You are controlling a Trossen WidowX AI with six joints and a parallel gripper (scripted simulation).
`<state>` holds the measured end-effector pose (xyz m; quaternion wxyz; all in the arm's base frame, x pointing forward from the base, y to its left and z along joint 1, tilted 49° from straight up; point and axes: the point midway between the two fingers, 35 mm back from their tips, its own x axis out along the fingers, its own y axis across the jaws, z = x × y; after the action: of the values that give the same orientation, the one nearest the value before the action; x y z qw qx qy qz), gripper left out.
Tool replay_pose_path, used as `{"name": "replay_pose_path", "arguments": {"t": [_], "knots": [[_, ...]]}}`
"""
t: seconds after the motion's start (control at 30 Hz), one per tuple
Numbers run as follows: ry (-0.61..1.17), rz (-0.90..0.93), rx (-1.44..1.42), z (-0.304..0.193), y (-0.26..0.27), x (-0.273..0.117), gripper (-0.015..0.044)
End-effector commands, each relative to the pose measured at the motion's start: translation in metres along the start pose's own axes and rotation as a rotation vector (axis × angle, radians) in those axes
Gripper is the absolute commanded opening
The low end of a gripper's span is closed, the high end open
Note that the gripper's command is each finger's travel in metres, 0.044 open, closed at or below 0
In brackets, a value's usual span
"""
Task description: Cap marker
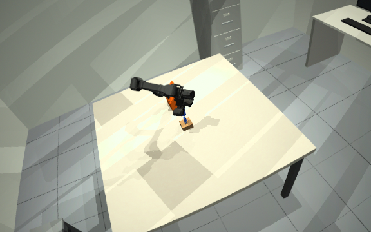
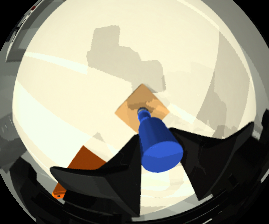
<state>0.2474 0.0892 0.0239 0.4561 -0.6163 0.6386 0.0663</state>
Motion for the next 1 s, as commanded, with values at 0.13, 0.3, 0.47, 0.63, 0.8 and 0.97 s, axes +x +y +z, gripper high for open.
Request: {"name": "replay_pose_path", "arguments": {"t": [0.13,0.3,0.47,0.63,0.8,0.97], "knots": [[0.004,0.004,0.007,-0.003,0.003,0.006,0.0000],[0.004,0.004,0.007,-0.003,0.002,0.011,0.0000],[0.003,0.004,0.007,-0.002,0.002,0.019,0.0000],[0.003,0.004,0.007,-0.002,0.002,0.028,0.0000],[0.003,0.004,0.007,-0.002,0.002,0.036,0.0000],[0.004,0.003,0.007,-0.002,0.002,0.044,0.0000]]}}
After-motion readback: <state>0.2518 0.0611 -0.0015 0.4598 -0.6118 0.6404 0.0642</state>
